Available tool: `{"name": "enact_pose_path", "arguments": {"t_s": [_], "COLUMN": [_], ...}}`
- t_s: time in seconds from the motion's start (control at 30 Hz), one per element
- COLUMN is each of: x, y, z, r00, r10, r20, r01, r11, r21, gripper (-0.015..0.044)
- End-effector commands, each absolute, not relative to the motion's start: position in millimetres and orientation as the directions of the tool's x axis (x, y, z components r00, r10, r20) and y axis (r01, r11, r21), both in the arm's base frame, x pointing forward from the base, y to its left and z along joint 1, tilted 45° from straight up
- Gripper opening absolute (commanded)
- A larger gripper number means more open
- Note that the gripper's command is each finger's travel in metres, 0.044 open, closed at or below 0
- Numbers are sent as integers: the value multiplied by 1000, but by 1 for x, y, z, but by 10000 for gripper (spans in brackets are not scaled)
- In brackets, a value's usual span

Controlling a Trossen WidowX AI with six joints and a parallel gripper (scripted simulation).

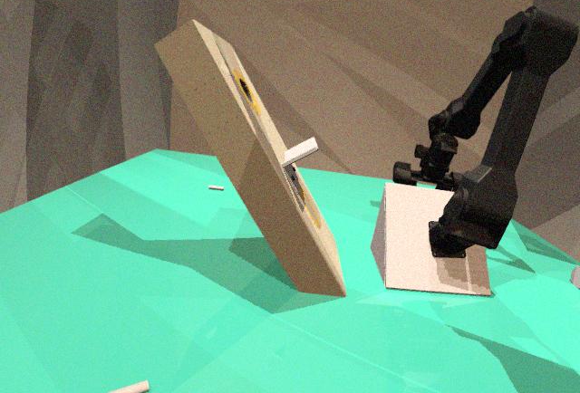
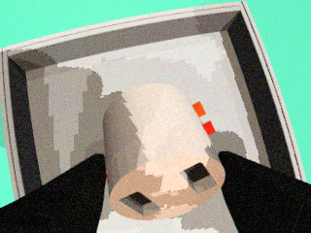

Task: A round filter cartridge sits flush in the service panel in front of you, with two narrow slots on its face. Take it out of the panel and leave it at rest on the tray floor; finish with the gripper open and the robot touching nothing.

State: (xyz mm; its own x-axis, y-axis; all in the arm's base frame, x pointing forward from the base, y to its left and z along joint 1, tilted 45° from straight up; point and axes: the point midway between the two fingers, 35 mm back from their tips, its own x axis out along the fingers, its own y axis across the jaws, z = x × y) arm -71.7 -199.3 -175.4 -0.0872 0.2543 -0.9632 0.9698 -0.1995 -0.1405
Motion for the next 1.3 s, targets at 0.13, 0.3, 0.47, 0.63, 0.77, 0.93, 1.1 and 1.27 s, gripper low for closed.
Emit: {"name": "enact_pose_path", "arguments": {"t_s": [0.13, 0.3, 0.47, 0.63, 0.77, 0.93, 1.1, 1.27], "x": [-71, -71, -71, -71, -74, -74, -74, -74], "y": [-197, -197, -197, -197, -229, -245, -238, -238], "z": [-177, -177, -177, -177, -147, -126, -136, -136], "r00": [-87, -87, -87, -87, -86, -85, -90, -90], "r10": [256, 256, 256, 256, 257, 258, 252, 252], "r20": [-963, -963, -963, -963, -963, -962, -963, -963], "r01": [970, 970, 970, 970, 970, 970, 970, 970], "r11": [-199, -199, -199, -199, -199, -199, -195, -195], "r21": [-140, -140, -140, -140, -140, -139, -142, -142], "gripper": [105, 236, 367, 440, 440, 440, 440, 440]}}
